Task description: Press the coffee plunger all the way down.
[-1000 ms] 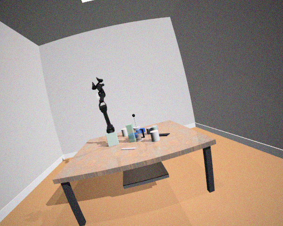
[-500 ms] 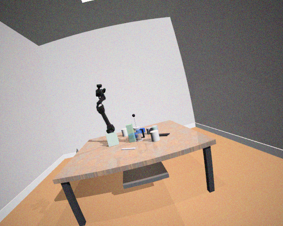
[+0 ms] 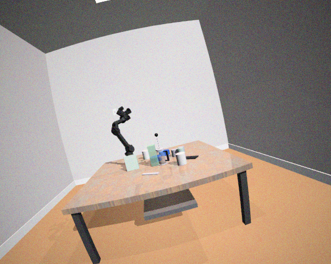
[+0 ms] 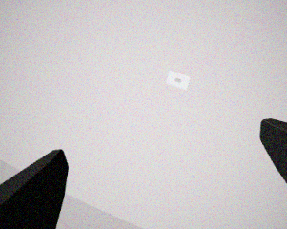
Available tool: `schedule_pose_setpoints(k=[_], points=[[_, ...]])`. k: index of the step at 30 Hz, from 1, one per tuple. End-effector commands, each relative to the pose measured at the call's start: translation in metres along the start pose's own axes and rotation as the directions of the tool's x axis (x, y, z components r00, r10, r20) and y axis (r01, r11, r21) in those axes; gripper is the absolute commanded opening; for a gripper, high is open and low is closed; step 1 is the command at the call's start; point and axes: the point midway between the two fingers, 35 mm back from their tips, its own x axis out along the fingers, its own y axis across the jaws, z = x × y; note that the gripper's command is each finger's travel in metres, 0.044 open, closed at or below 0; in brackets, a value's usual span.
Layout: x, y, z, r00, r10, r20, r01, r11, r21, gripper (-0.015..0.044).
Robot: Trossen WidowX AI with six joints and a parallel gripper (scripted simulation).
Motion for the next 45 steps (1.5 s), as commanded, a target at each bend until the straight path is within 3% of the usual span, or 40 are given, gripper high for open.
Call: schedule_pose_setpoints(k=[1,7,11,15,19,30,38,45], points=[[-0.006,-0.044,0.029,0.988,-0.116,0.1,0.132,0.976,-0.172,0.044],[-0.015,-0.08,0.056,0.959,-0.226,0.173,0.269,0.92,-0.284,0.044],[-0.036,-0.118,0.096,0.896,-0.344,0.281,0.437,0.794,-0.422,0.044],[-0.052,-0.132,0.124,0.848,-0.38,0.369,0.521,0.725,-0.451,0.044],[-0.085,-0.157,0.166,0.747,-0.464,0.475,0.663,0.568,-0.487,0.044],[-0.237,-0.183,0.277,0.311,-0.607,0.731,0.931,0.042,-0.361,0.044],[-0.374,-0.159,0.317,-0.038,-0.623,0.781,0.941,-0.286,-0.182,0.044],[-0.495,-0.121,0.307,-0.293,-0.618,0.73,0.898,-0.439,-0.011,0.044]])
